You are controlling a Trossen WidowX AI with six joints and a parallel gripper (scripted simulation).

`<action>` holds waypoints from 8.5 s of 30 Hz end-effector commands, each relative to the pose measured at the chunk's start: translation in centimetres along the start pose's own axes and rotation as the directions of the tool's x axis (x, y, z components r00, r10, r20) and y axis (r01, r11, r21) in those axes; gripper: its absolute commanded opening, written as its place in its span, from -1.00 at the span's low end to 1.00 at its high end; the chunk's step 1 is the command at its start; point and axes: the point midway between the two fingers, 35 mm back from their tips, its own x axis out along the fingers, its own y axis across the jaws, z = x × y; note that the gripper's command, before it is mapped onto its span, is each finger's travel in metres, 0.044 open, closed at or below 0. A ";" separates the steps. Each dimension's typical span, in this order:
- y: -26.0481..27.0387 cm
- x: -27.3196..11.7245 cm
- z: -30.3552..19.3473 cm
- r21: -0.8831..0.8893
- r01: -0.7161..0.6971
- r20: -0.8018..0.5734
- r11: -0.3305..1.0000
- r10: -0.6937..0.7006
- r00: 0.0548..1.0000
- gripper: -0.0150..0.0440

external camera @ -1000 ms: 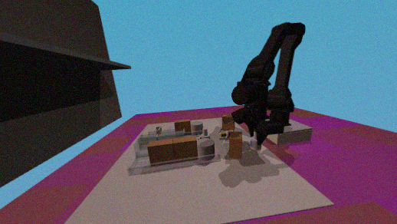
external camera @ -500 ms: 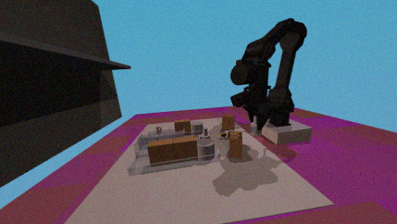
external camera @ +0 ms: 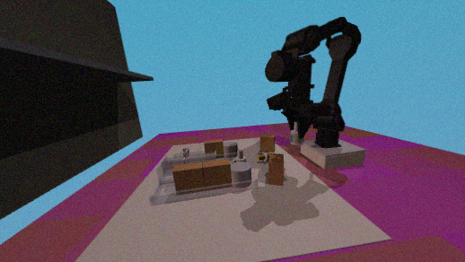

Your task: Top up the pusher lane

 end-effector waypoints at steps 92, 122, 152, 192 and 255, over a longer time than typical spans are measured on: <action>-6.4 7.2 14.8 -0.050 0.005 0.014 0.999 -0.005 1.000 -0.49; -6.4 7.0 16.2 -0.050 0.005 0.015 0.999 -0.005 1.000 -0.49; -6.3 6.5 17.5 -0.050 0.005 0.016 0.999 -0.005 1.000 -0.49; -6.3 6.8 17.6 -0.050 0.005 0.016 0.999 -0.005 1.000 -0.49; -6.3 7.7 17.8 -0.050 0.005 0.016 0.999 -0.005 1.000 -0.49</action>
